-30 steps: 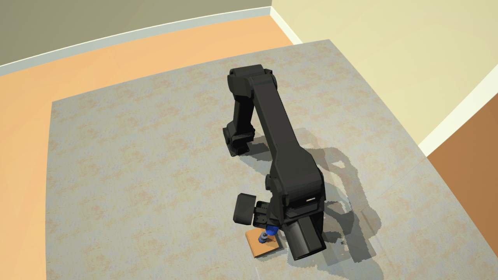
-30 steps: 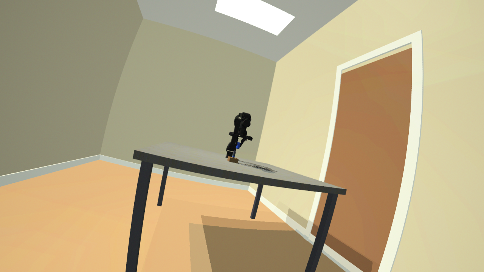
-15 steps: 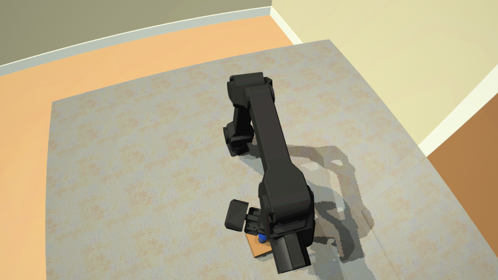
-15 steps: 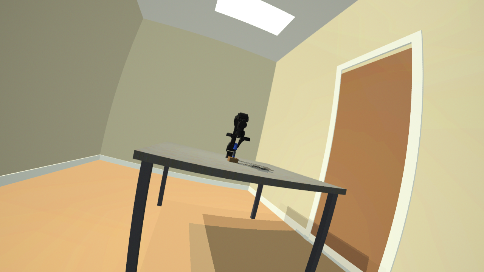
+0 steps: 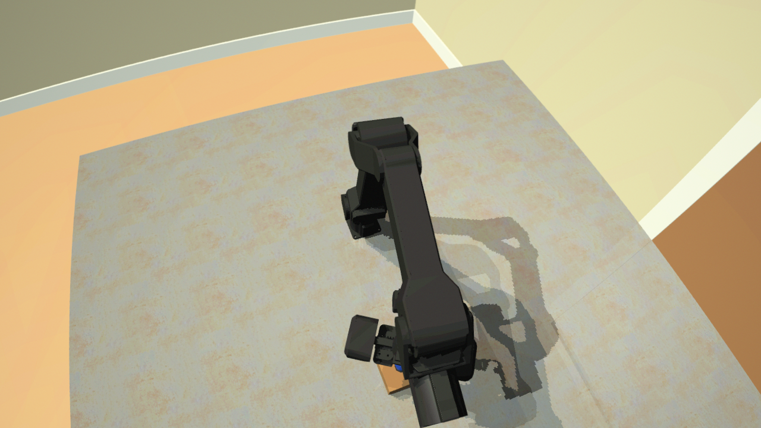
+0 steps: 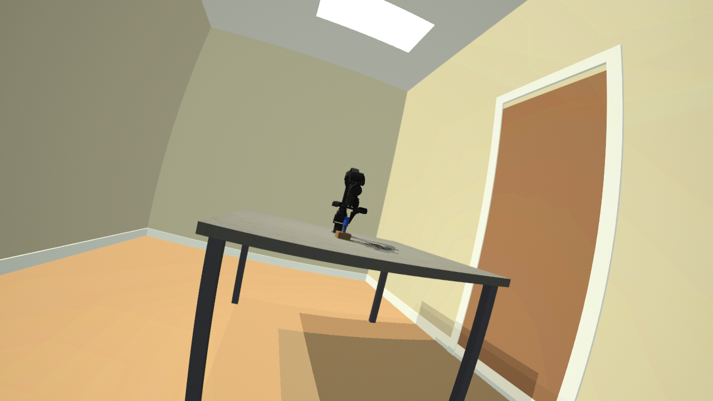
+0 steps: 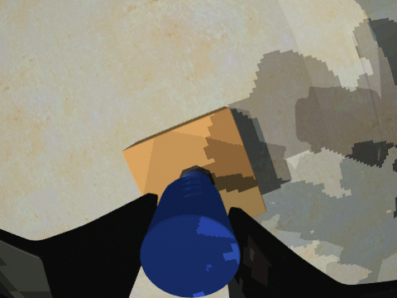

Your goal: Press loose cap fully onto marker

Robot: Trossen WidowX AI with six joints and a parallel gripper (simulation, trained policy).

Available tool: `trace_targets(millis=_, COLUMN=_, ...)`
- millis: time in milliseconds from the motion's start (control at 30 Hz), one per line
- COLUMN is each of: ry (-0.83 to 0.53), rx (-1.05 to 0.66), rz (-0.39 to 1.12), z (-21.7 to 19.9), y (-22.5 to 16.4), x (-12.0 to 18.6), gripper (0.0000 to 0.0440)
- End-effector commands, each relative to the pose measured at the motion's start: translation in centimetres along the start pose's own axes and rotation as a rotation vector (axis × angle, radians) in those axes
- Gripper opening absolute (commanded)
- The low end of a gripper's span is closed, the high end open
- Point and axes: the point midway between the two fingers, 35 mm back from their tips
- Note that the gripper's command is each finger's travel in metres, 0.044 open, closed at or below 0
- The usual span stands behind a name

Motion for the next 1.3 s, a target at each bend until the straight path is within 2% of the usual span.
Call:
trace_targets(millis=0, ry=0.011, rx=0.023, rz=-0.035, z=0.0, y=0.2, x=-1.8, gripper=0.0)
trace_targets(millis=133, ry=0.013, rx=0.041, rz=-0.041, z=0.0, y=0.2, x=-2.8, gripper=0.0002)
trace_targets(millis=200, ry=0.022, rx=0.046, rz=-0.047, z=0.2, y=0.2, x=-3.3, gripper=0.0055)
trace_targets(millis=967, ry=0.033, rx=0.073, rz=-0.095, z=0.8, y=1.6, x=-3.6, gripper=0.0178)
trace_targets(millis=1100, ry=0.026, rx=0.084, rz=-0.11, z=1.1, y=2.3, x=-3.2, gripper=0.0242)
trace_targets(millis=1267, ry=0.013, rx=0.097, rz=-0.111, z=1.3, y=2.8, x=-3.0, gripper=0.037)
Point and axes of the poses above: the point midway between the two fingers, 35 mm back from their tips, its own x axis back along the fingers, its own z axis across the jaws, y = z × x, and after that the axes turned 14 degrees about -x, right-handed
